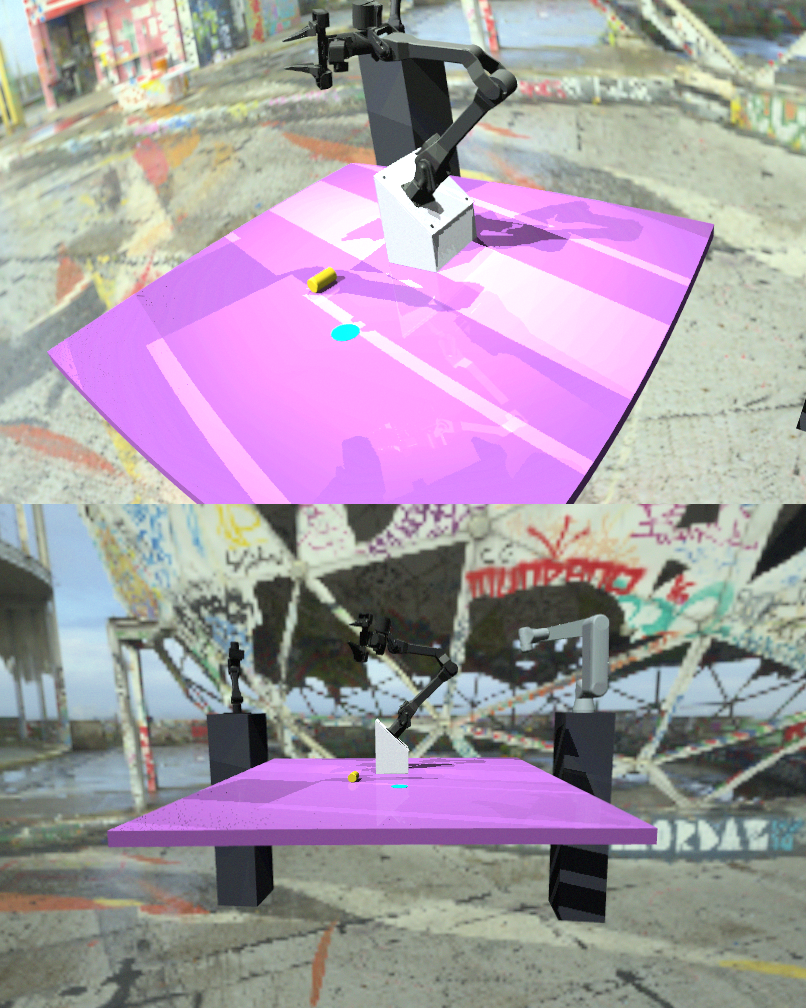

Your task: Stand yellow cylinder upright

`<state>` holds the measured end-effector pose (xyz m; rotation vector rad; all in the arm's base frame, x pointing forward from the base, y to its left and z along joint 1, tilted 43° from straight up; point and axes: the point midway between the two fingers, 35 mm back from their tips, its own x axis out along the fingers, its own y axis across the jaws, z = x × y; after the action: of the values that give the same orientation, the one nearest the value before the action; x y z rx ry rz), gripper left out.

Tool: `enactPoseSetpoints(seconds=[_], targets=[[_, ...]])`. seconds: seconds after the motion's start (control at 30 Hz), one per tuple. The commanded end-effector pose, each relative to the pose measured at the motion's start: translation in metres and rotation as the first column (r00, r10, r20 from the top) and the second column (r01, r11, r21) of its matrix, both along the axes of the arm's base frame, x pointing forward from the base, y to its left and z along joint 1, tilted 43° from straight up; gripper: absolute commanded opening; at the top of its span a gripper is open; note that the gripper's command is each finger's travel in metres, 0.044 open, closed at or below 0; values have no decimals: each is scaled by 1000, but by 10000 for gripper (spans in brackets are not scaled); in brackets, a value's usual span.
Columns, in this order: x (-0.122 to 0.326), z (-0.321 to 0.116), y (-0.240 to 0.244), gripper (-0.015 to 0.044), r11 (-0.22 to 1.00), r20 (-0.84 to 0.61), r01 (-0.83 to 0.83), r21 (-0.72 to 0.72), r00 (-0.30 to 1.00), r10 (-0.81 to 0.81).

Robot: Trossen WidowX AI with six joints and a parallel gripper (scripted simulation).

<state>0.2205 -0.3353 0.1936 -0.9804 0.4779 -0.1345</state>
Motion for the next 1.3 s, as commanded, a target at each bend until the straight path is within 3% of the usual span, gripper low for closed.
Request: enactPoseSetpoints(seconds=[0.0,0.27,0.5,0.7,0.93,1.17,1.27], targets=[[30,-51,15,309,964,-70,-11,267,997,31],[69,-145,71,309,747,-265,75,661,954,138],[78,-215,141,309,506,-470,285,814,836,285],[64,-263,204,309,351,-631,525,775,646,429],[32,-296,266,309,290,-748,763,578,353,562],[31,-299,269,309,290,-750,768,571,344,565],[31,-325,291,309,290,-751,768,570,345,563]])
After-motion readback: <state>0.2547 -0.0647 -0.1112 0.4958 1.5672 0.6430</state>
